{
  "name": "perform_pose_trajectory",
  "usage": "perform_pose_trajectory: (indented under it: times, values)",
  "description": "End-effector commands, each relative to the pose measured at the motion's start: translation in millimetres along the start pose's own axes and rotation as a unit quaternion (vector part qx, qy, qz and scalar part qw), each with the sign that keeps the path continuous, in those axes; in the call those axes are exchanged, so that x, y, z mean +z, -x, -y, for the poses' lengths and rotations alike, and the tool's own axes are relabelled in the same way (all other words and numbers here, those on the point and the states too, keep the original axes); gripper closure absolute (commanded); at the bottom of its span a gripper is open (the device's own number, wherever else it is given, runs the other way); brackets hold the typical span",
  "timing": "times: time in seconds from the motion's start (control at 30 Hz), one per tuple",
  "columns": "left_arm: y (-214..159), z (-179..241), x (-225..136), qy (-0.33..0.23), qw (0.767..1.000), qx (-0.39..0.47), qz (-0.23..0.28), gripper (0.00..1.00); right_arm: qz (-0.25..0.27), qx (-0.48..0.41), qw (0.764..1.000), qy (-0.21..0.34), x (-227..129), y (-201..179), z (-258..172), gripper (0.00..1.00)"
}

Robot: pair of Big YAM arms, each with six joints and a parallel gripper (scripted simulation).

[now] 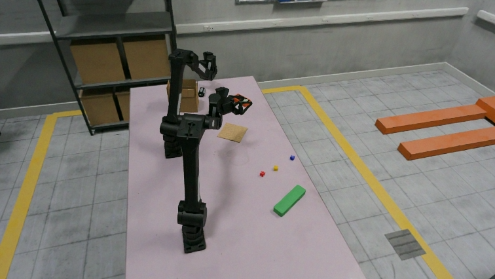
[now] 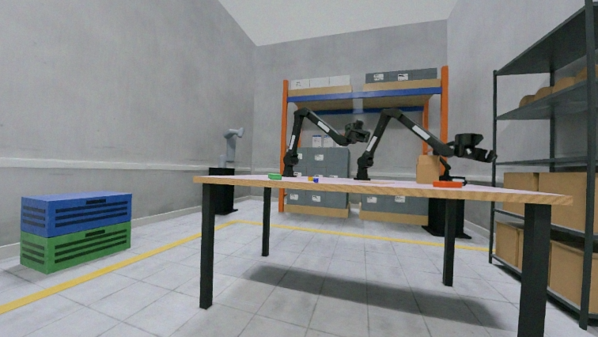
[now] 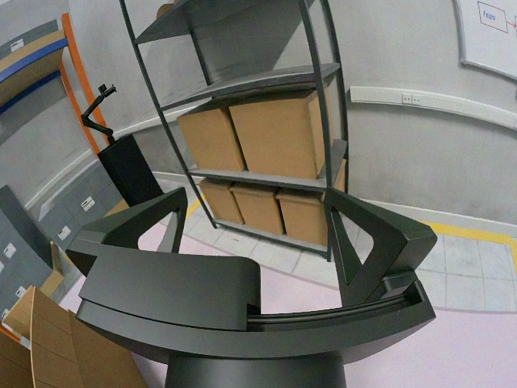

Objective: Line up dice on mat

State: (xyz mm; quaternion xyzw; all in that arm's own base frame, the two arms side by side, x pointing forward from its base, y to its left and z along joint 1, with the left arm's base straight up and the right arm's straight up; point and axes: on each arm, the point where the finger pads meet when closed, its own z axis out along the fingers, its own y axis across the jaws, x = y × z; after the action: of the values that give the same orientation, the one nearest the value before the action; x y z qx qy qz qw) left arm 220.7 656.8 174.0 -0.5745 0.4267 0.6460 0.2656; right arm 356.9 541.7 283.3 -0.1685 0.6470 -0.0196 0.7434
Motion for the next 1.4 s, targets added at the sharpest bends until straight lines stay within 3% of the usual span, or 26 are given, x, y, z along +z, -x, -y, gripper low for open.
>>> perform_pose_trajectory:
  times: [0.0,0.6,0.7,0.87,1.03,1.1,1.23,1.37]
  values:
    - [12.5,-1.7,0.6,0.002,1.0,-0.012,0.005,0.0,0.008,0.012,1.0,-0.003,1.6,13.7,3.5,0.0]
    - [15.8,1.4,-3.3,-0.002,1.0,-0.005,0.006,0.0,0.005,0.012,1.0,-0.001,-1.0,12.5,6.4,0.0]
    - [40.3,24.4,-27.9,-0.038,0.999,0.034,0.014,0.0,-0.001,0.005,1.0,0.02,-10.5,12.8,3.3,0.0]
    - [61.8,91.0,-108.0,-0.161,0.978,0.125,0.033,0.0,-0.018,-0.029,0.995,0.091,-28.7,4.6,-3.9,0.0]
    - [76.7,150.6,-217.5,-0.3,0.927,0.216,0.068,0.0,-0.047,-0.054,0.984,0.163,-41.6,-7.7,2.7,0.0]
    - [76.7,150.6,-217.5,-0.3,0.927,0.216,0.068,0.0,-0.047,-0.054,0.984,0.163,-41.6,-7.7,2.7,0.0]
    - [90.2,185.6,-336.4,-0.42,0.847,0.304,0.118,0.0,-0.083,-0.07,0.968,0.226,-63.2,-25.7,9.6,0.0]
    - [95.6,194.8,-438.1,-0.508,0.765,0.36,0.163,0.0,-0.112,-0.08,0.952,0.275,-82.6,-36.3,25.3,0.0]
